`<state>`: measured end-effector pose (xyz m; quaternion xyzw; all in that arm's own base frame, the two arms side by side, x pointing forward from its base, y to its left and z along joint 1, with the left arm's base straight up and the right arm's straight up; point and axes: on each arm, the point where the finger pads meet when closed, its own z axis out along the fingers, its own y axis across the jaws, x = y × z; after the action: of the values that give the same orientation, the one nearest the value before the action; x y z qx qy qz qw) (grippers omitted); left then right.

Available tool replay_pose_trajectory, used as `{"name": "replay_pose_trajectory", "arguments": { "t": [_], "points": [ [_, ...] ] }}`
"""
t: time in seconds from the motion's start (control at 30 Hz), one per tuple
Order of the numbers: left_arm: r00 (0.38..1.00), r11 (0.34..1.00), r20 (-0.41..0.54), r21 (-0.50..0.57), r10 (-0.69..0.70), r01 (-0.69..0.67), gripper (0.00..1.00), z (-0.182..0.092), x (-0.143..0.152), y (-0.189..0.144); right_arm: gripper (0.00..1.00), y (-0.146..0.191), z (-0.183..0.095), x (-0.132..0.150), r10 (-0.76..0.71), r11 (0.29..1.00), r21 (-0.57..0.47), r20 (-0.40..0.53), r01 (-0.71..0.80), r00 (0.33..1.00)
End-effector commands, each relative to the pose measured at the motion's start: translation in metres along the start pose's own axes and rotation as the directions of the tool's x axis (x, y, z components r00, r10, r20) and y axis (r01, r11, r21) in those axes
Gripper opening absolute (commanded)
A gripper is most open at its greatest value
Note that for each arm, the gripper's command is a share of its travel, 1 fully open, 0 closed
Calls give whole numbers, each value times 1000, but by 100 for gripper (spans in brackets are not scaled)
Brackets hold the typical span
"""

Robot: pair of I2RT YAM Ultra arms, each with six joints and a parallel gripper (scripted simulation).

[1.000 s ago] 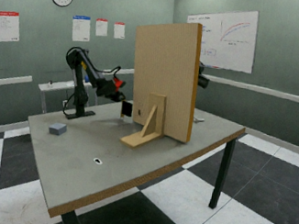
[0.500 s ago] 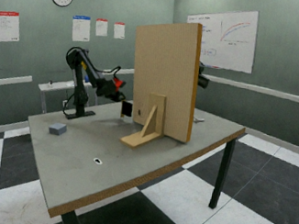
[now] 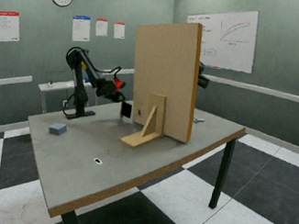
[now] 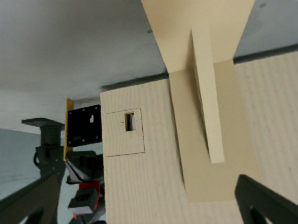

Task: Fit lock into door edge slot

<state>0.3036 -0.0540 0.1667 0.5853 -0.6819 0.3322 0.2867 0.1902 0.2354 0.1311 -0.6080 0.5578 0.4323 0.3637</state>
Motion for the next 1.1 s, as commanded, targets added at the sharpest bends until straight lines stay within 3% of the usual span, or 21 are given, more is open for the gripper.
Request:
{"name": "replay_pose_trajectory", "arguments": {
  "t": [0.0,0.37,1.07],
  "points": [
    [1000,1000,-7,-10,9,-10,100,0,7,2,0,0,-2,-12,-28,1000,-10,46,29,999],
    [1000,1000,-7,-10,9,-10,100,0,7,2,0,0,-2,-15,-38,999,-8,48,38,998],
    [1000,1000,-7,-10,9,-10,100,0,7,2,0,2,-4,-45,-99,994,-31,153,105,983]
  ]
}}
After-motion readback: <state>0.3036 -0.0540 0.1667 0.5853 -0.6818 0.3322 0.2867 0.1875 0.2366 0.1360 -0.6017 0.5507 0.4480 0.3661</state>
